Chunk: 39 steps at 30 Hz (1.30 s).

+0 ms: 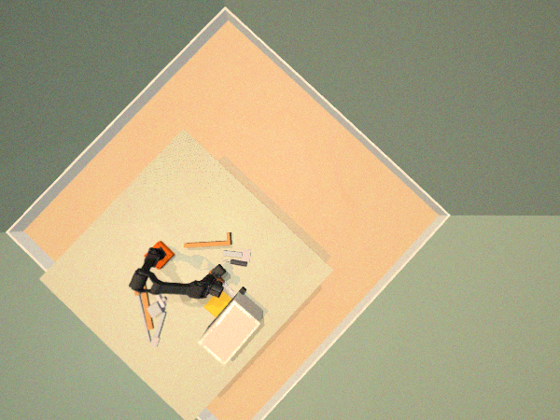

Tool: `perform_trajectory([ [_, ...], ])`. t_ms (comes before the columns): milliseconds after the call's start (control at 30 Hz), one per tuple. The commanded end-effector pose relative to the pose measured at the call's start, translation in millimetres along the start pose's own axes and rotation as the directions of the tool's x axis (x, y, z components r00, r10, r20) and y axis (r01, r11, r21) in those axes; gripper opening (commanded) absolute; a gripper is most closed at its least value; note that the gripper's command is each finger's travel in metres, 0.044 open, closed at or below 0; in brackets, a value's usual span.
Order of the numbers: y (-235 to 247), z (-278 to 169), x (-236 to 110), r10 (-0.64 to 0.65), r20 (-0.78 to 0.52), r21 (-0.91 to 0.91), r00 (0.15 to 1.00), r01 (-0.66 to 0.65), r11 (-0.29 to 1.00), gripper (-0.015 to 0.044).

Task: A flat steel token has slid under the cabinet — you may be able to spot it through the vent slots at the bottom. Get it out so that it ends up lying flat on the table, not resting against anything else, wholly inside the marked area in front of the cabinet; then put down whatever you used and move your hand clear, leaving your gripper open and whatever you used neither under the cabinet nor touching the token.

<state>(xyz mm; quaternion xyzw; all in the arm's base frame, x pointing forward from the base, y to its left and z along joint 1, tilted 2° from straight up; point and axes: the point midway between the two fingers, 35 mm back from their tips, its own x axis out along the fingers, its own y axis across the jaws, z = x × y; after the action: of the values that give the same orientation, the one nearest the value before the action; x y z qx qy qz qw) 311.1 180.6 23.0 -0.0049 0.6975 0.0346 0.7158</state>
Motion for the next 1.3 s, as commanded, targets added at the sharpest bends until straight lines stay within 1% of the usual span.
perform_trajectory([
  [0, 0.1, 5.6, -0.4, 0.003, 0.001, -0.004, 1.000, -0.003, 1.000, 0.0000],
  [1267, -0.6, 44.4, -1.5, 0.002, 0.005, -0.004, 1.000, -0.002, 1.000, 0.0000],
])
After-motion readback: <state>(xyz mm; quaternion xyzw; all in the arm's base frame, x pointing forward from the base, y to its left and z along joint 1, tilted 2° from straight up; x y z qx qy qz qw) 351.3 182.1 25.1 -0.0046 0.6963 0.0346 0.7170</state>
